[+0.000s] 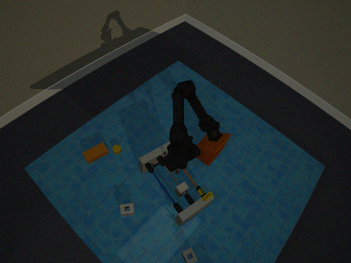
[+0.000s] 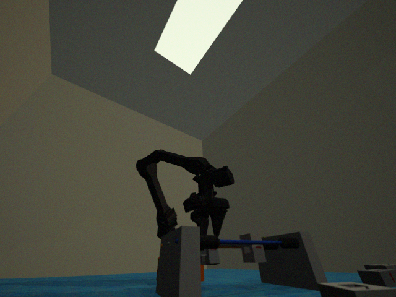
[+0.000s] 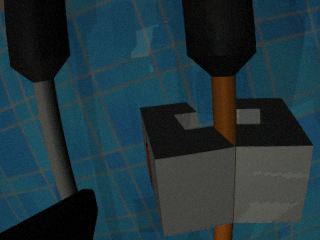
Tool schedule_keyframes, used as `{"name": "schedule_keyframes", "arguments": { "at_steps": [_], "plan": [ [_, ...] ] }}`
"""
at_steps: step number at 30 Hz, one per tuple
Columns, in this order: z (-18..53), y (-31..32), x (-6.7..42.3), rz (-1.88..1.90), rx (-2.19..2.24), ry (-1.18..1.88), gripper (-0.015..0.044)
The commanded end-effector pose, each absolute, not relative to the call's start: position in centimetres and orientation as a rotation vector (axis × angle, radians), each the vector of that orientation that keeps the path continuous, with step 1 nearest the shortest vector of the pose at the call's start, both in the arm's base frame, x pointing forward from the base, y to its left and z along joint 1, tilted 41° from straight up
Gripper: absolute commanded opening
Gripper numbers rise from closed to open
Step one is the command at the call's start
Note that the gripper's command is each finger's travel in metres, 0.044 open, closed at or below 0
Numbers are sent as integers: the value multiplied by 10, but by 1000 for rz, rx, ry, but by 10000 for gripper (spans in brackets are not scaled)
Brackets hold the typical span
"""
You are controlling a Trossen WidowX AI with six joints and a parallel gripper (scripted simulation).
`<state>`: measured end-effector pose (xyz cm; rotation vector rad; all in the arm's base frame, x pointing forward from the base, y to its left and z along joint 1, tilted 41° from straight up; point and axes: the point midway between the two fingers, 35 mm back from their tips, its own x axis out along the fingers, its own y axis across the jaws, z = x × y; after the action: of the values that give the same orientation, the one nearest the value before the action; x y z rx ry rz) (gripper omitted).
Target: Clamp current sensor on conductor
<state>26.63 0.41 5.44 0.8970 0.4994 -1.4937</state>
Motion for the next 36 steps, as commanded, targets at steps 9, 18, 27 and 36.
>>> {"name": "schedule_keyframes", "arguments": {
  "at_steps": [9, 18, 27, 36],
  "plan": [
    [31, -19, 262, -1517, 868, 503, 440],
    [20, -28, 263, -1517, 868, 503, 440],
    [15, -32, 265, -1517, 878, 502, 427],
    [15, -32, 265, -1517, 878, 502, 367]
  ]
}}
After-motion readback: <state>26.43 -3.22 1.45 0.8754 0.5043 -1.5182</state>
